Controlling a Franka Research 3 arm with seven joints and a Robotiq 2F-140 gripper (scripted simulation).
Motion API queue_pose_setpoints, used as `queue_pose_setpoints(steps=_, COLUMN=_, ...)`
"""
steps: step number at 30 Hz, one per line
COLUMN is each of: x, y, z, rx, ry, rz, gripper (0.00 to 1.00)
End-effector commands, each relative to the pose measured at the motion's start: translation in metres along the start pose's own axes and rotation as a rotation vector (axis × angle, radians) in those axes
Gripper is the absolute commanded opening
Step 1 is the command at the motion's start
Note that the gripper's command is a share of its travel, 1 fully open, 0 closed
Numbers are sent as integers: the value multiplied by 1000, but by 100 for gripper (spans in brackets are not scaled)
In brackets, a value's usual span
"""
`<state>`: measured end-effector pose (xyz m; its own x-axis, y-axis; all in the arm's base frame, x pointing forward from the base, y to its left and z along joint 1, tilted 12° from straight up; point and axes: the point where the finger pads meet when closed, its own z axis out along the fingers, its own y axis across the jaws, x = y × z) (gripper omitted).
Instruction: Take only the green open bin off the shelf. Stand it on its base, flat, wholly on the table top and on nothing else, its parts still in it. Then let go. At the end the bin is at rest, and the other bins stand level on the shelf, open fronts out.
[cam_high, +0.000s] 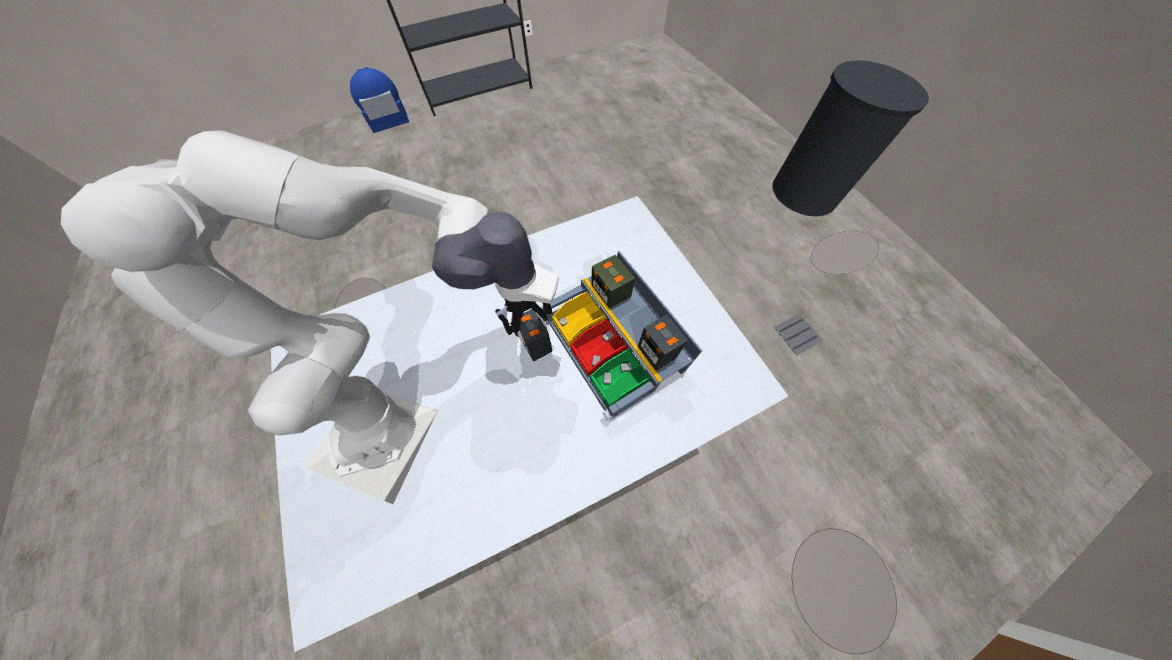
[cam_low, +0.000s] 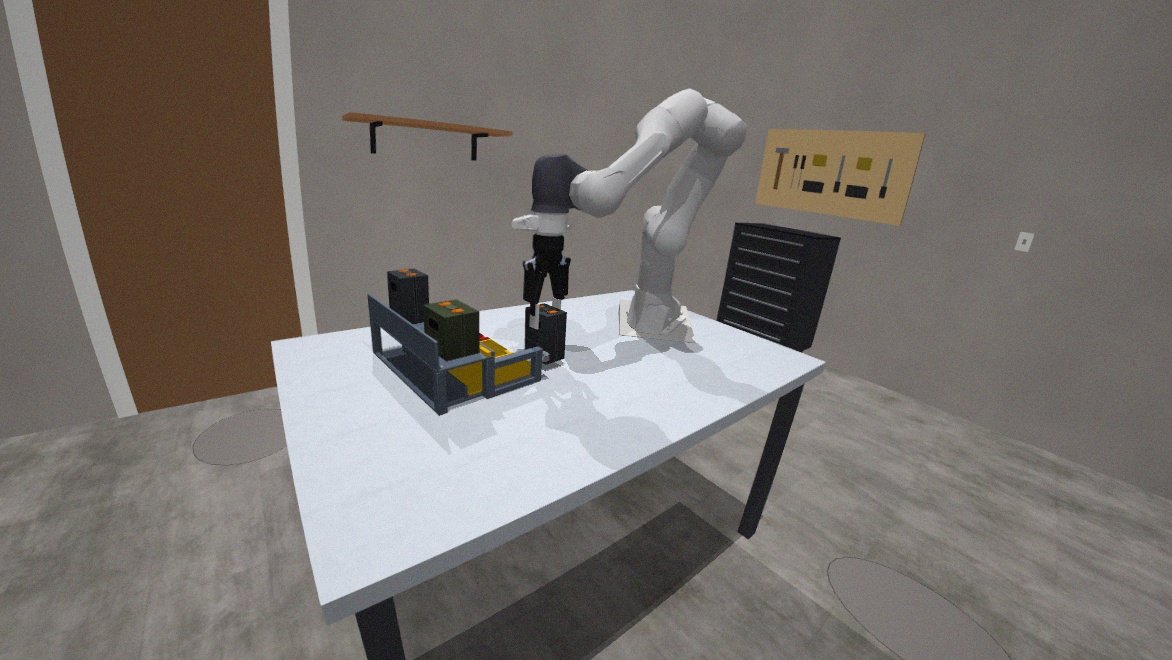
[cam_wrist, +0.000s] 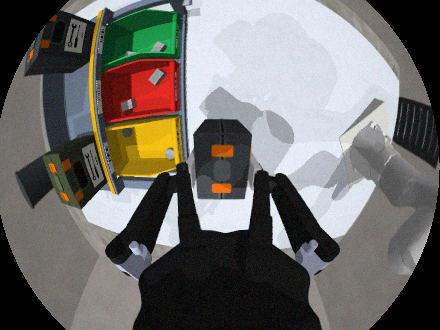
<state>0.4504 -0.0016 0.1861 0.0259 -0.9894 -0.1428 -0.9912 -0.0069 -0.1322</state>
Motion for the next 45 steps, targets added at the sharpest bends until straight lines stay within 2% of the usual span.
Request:
queue_pose_setpoints(steps=1, x=2, y=-7, z=-7, rx=18, ry=10, rz=-5, gripper=0)
queue_pose_setpoints(steps=13, x=2, y=-7, z=-7, rx=18, ry=10, rz=-5, gripper=0)
queue_pose_setpoints(steps=14, x=0, y=-2, z=-2, rx=5, ry=2, rz=-1, gripper=0)
queue_pose_setpoints(steps=18, x=2, y=-7, z=-7, rx=18, ry=10, rz=-5, gripper=0)
queue_pose_setpoints(steps=30, x=2, y=-7, z=-7, rx=18, ry=10, rz=-5, gripper=0)
queue_pose_setpoints(steps=31, x=0, y=-2, z=-2, rx=5, ry=2, rz=-1, gripper=0)
queue_pose_setpoints(steps=45, x=2, y=-7, z=-7, rx=18, ry=10, rz=-5, gripper=0)
